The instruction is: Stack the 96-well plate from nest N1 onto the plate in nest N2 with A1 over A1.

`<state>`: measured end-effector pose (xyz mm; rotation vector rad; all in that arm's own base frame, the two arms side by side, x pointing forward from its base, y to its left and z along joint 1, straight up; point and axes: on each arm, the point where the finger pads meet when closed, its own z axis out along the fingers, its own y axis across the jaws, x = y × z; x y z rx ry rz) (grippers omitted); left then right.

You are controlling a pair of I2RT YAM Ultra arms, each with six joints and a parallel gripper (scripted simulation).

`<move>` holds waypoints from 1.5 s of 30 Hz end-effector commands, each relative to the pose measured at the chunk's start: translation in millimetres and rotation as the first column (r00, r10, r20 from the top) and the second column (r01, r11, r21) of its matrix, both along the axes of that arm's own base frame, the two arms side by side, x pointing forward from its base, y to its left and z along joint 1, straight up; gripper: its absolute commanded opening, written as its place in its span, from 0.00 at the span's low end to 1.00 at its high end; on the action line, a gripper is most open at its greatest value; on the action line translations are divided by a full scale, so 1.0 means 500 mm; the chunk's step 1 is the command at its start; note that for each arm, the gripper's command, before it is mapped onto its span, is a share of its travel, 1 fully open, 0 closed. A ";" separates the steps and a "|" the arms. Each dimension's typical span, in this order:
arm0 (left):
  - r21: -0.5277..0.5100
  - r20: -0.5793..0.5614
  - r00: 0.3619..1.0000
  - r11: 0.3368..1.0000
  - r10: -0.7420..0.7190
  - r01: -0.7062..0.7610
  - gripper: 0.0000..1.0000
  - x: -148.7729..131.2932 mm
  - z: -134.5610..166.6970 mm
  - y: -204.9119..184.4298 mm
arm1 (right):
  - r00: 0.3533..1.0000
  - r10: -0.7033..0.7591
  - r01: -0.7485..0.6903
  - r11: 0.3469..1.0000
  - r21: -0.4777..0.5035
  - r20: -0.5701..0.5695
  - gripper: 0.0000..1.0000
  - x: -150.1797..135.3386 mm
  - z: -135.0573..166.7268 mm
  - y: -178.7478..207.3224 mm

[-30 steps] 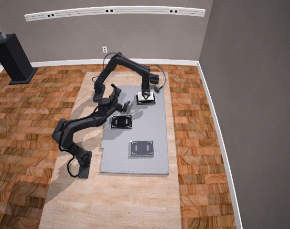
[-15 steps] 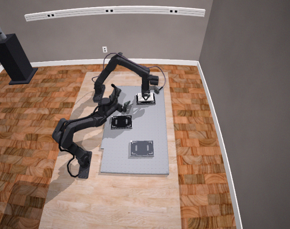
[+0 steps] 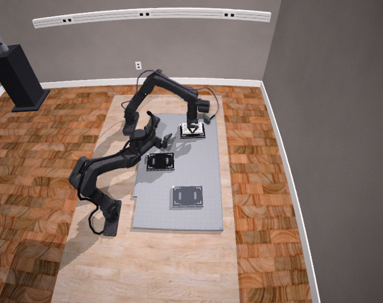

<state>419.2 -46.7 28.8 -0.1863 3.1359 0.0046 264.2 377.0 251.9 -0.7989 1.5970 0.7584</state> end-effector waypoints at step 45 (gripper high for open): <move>-0.013 0.120 0.992 1.000 -0.024 0.026 1.00 0.042 0.213 -0.014 | 1.000 0.000 -0.001 0.999 0.039 0.029 1.00 -0.003 0.030 0.005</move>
